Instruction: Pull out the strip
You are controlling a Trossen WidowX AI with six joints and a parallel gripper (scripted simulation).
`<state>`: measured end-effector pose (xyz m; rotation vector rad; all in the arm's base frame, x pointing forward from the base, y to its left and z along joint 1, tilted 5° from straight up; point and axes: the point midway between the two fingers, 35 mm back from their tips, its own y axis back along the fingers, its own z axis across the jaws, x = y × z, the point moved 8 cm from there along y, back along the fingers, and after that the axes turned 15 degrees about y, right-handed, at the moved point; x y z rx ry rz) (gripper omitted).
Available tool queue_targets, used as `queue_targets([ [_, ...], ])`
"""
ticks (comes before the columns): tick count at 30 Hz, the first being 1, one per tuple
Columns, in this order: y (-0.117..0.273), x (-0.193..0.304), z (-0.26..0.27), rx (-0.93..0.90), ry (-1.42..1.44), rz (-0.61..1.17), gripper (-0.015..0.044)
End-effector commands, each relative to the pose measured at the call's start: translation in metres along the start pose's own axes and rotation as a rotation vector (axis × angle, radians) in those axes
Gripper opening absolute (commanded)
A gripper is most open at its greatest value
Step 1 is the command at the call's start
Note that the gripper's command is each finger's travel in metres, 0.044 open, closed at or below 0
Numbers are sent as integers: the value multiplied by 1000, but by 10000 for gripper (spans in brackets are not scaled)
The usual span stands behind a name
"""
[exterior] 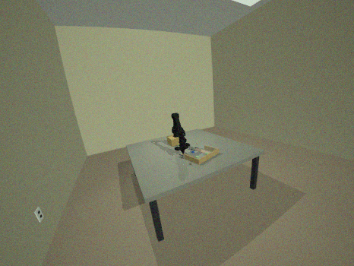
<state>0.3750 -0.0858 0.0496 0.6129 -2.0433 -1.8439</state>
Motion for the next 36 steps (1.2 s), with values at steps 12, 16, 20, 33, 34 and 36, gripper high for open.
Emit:
queue_targets([
  [12,-4,27,7,-12,-1,17,0],
  [16,-4,33,9,-12,0,17,0],
  [20,-4,39,11,-12,0,17,0],
  [33,-4,57,16,-13,0,19,0],
  [34,-4,58,16,-13,0,19,0],
  [36,-4,61,17,-13,0,19,0],
])
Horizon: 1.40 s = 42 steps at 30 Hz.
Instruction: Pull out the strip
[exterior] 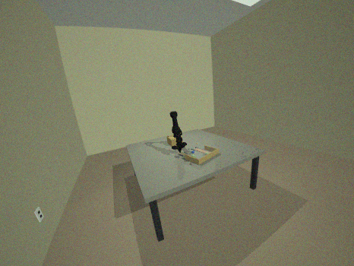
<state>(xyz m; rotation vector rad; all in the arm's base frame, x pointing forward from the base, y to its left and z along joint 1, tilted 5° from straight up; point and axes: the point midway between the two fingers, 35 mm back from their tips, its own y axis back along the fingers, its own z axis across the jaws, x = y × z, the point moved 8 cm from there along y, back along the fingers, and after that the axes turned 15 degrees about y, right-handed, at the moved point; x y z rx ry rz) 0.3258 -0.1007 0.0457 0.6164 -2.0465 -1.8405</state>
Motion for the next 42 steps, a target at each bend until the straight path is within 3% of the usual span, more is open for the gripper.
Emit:
queue_targets([
  [1,-4,12,5,-16,-1,21,0],
  [42,-3,70,20,-18,-1,25,0],
])
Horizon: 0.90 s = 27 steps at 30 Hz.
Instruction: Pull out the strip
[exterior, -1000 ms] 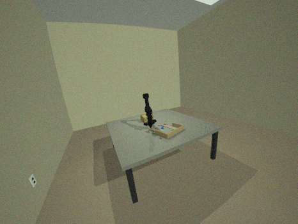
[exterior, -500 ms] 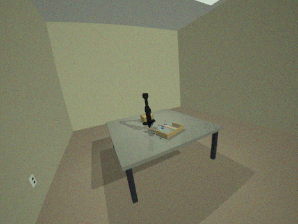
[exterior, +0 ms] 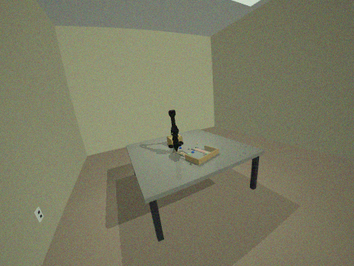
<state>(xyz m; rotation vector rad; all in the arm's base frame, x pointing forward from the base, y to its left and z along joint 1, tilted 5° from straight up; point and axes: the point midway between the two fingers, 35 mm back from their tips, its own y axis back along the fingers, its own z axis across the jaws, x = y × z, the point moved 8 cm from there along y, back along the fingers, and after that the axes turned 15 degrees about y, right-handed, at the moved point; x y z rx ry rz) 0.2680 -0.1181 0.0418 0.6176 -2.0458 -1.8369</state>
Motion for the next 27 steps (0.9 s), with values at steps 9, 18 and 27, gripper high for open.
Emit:
queue_targets([
  [9,-4,23,9,-19,-4,24,0],
  [18,-3,35,12,-19,-4,25,0],
  [27,-3,47,15,-19,-4,26,0],
])
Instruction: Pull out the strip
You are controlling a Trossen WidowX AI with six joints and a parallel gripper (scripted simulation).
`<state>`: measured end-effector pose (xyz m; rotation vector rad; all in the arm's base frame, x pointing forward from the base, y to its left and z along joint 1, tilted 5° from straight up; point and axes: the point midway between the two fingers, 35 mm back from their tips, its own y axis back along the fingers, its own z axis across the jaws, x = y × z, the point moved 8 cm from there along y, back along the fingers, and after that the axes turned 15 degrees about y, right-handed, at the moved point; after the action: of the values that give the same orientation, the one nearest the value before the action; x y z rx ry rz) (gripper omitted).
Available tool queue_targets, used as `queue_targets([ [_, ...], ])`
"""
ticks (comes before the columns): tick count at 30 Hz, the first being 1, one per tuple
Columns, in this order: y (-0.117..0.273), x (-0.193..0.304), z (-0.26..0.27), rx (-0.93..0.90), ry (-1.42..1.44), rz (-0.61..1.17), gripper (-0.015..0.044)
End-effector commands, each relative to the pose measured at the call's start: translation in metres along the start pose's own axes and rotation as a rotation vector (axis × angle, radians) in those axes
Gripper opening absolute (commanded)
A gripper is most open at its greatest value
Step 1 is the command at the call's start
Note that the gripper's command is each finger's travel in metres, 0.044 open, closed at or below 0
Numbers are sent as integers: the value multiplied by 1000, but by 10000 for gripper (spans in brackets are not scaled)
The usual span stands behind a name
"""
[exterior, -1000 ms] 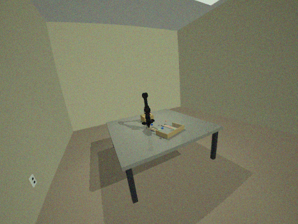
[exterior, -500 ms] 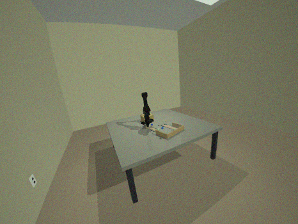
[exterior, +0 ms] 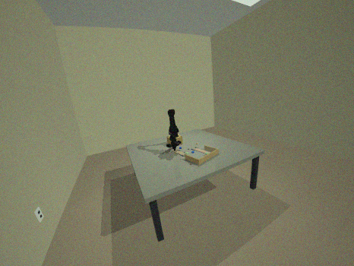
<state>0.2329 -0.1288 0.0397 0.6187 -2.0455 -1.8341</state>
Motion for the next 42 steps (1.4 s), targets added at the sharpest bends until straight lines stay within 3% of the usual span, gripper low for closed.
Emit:
queue_targets([
  [1,-4,12,6,-20,-6,25,0],
  [37,-4,12,7,-20,-6,25,0],
  [42,39,2,-1,-19,-6,23,0],
])
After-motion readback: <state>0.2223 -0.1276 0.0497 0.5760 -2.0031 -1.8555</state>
